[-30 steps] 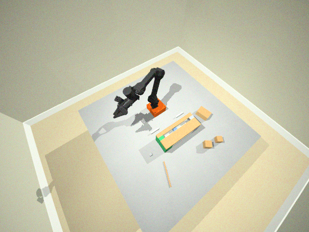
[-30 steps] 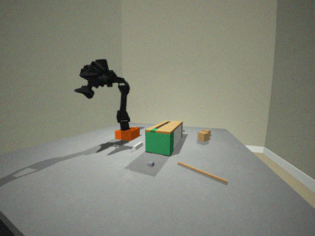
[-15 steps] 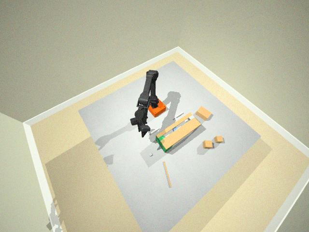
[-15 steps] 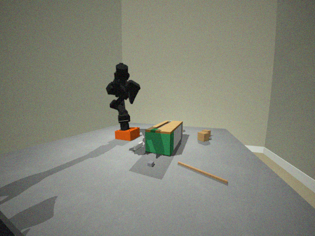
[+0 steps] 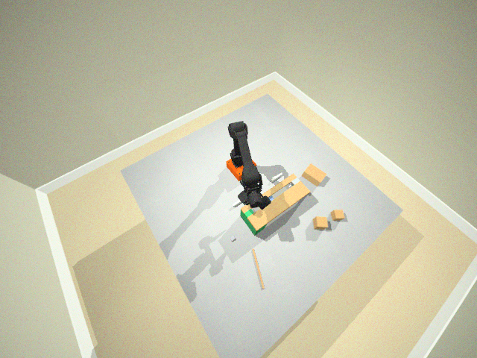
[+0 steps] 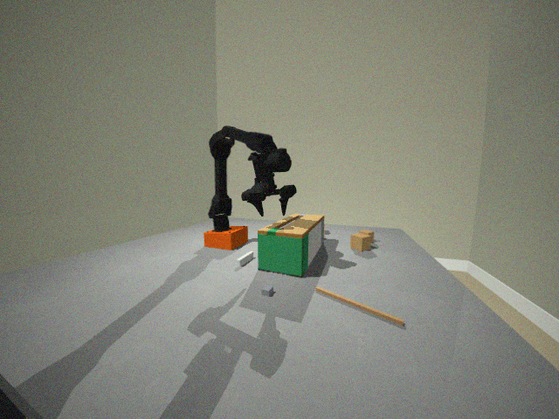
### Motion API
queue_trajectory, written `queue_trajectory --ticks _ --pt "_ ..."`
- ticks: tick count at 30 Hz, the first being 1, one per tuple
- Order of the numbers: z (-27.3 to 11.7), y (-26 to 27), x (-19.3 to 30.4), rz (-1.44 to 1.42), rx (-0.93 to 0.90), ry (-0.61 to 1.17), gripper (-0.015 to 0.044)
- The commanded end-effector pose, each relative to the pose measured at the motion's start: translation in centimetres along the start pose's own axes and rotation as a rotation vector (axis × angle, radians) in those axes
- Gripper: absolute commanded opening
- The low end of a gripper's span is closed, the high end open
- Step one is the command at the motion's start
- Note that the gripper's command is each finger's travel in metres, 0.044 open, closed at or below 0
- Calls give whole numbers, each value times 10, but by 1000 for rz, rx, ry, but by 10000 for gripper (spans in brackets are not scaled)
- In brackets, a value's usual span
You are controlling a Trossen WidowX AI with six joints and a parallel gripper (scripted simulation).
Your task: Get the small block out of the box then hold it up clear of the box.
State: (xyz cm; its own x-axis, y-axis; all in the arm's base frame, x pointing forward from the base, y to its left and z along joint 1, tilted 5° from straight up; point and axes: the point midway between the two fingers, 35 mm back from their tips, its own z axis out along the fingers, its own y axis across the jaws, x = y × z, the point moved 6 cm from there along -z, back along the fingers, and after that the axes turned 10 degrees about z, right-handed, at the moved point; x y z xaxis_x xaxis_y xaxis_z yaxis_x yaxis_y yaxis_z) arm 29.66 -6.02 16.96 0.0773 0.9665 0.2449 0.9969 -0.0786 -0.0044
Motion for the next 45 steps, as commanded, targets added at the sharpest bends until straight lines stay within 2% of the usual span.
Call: queue_trajectory --ticks 1,45 --pt "7 -2 18 12 103 52 400" --pt "70 -6 7 12 103 53 400"
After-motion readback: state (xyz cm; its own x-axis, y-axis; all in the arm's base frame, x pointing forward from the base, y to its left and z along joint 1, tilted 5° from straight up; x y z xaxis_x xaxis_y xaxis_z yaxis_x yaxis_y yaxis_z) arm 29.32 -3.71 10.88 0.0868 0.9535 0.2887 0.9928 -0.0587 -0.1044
